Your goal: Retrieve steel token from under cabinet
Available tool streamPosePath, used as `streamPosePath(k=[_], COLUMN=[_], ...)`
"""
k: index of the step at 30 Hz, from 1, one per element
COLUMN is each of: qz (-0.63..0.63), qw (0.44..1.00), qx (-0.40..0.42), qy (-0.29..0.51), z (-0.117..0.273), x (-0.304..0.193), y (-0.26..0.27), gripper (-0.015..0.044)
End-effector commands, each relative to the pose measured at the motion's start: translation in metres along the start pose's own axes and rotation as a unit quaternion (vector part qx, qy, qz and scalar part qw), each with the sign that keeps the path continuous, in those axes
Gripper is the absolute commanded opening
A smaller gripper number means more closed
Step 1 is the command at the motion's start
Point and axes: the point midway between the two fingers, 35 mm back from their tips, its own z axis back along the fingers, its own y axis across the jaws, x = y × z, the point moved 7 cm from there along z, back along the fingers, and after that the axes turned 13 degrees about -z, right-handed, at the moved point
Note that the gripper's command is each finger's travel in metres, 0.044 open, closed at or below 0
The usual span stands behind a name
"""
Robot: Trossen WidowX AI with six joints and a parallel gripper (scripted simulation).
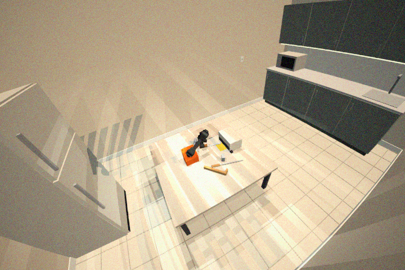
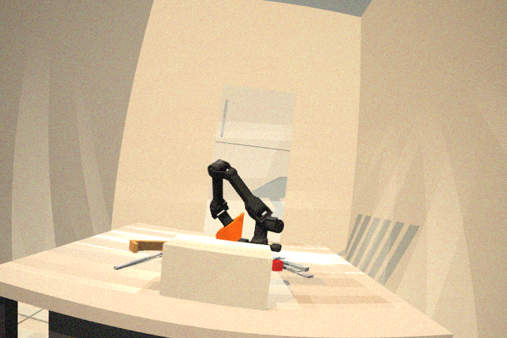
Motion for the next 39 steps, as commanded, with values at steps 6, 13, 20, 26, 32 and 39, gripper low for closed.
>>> streamPosePath(k=[6,13,20,26,32,39], qz=[0.0,0.0,-0.001,-0.001,-0.002,-0.002], qw=[1.0,1.0,1.0,1.0,1.0,1.0], qx=[0.0,0.0,0.0,0.0,0.0,0.0], qy=[0.0,0.0,0.0,0.0,0.0,-0.001], z=[0.0,0.0,0.0,0.0,0.0,0.0], x=[0.0,0.004,0.016,0.027,0.037,0.048], y=[0.0,0.001,0.004,0.006,0.009,0.011], gripper=[0.0006,0.0,0.0,0.0,0.0,0.0])
